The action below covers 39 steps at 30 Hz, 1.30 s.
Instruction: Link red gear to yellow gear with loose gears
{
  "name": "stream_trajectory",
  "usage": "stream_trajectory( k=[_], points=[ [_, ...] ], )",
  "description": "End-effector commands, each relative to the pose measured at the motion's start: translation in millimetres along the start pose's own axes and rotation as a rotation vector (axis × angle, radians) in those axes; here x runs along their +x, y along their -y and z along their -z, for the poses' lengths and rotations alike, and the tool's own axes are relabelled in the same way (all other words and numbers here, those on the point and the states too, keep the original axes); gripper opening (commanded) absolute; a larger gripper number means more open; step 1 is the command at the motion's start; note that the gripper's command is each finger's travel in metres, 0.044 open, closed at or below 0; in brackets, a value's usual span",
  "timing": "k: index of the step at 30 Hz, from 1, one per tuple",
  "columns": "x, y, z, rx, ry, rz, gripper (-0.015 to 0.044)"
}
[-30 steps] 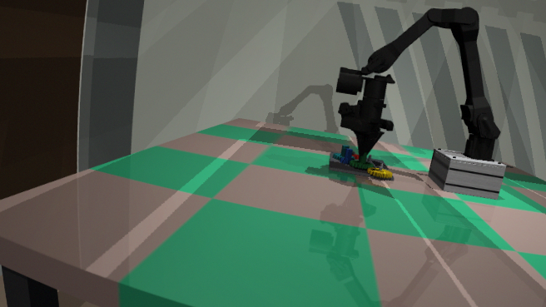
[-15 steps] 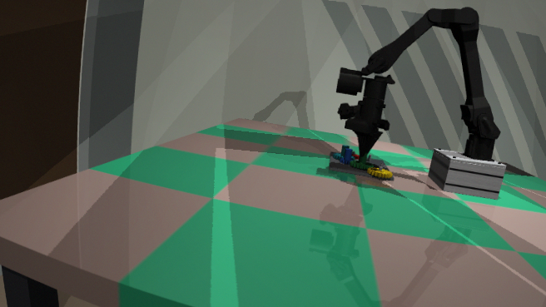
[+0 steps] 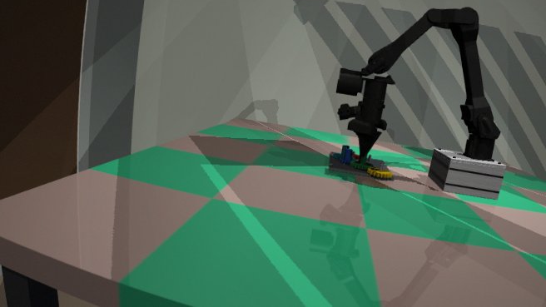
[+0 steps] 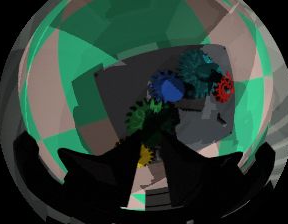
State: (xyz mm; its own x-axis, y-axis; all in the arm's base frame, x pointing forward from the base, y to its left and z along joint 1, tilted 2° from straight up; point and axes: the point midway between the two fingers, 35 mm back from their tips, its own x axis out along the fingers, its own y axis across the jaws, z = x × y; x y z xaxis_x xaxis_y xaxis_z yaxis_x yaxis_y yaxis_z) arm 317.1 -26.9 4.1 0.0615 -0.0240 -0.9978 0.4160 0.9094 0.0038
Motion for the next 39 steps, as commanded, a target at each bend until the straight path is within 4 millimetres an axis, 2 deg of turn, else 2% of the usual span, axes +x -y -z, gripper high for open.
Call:
stream_trajectory(
  k=[1, 12, 17, 20, 23, 27, 30, 31, 35, 39],
  points=[
    [1, 1, 1, 0.036, -0.004, -0.002, 0.0000],
    [2, 0, -1, 0.236, -0.004, -0.001, 0.0000],
    [0, 0, 0, 0.188, -0.004, -0.001, 0.0131],
    [-3, 0, 0, 0.142, -0.004, -0.001, 0.0140],
    [-14, 0, 0, 0.139, -0.004, -0.001, 0.0140],
    [-43, 0, 0, 0.131, -0.004, -0.002, 0.0140],
    [-48, 0, 0, 0.130, -0.004, -0.002, 0.0140],
    [-42, 0, -1, 0.137, -0.002, -0.002, 0.0166],
    [-88, 1, 2, 0.137, -0.002, -0.002, 0.0271],
    [-90, 1, 3, 0.137, -0.002, -0.002, 0.0376]
  ],
)
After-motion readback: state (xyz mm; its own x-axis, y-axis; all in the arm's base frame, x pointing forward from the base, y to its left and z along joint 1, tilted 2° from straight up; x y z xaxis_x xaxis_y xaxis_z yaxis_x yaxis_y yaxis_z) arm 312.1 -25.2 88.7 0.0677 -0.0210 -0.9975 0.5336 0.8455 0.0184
